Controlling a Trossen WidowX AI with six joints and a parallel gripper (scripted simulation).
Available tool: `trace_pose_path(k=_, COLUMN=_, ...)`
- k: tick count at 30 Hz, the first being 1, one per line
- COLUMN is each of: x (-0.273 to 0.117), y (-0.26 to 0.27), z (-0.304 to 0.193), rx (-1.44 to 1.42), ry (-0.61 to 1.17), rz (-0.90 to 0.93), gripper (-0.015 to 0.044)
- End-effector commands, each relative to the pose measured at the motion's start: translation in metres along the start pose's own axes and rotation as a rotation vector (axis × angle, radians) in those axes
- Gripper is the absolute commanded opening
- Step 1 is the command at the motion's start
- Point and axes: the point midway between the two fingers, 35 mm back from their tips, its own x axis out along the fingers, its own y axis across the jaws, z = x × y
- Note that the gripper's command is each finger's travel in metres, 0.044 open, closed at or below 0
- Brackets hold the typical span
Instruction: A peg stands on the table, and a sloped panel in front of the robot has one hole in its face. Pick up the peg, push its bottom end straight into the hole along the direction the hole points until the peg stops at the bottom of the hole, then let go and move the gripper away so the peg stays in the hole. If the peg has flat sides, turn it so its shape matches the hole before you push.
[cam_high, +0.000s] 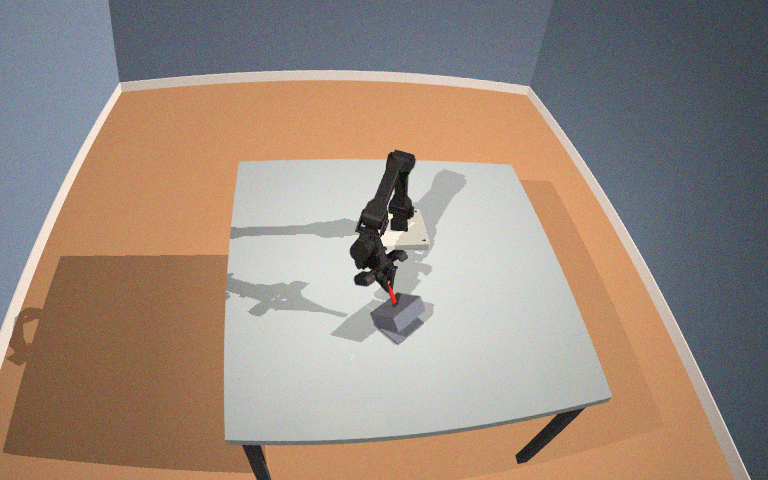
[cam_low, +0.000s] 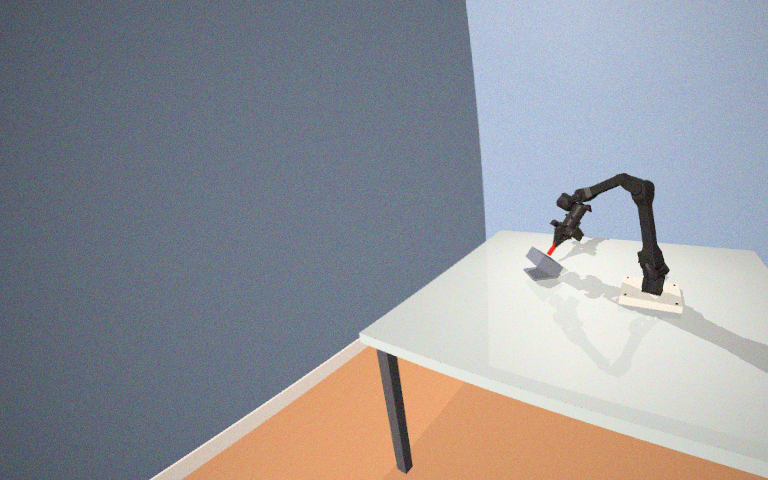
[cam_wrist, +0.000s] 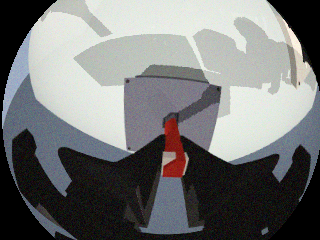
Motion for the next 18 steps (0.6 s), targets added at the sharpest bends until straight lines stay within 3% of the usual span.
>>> trace_pose_path(k=1, x=0.0022, y=-0.0019, z=0.0015, rx=-0.001, ry=-0.001, rz=-0.004, gripper=0.0000)
trace_pose_path(k=18, x=0.0075, y=-0.0019, z=0.0006, rx=-0.001, ry=-0.001, rz=-0.004, gripper=0.0000)
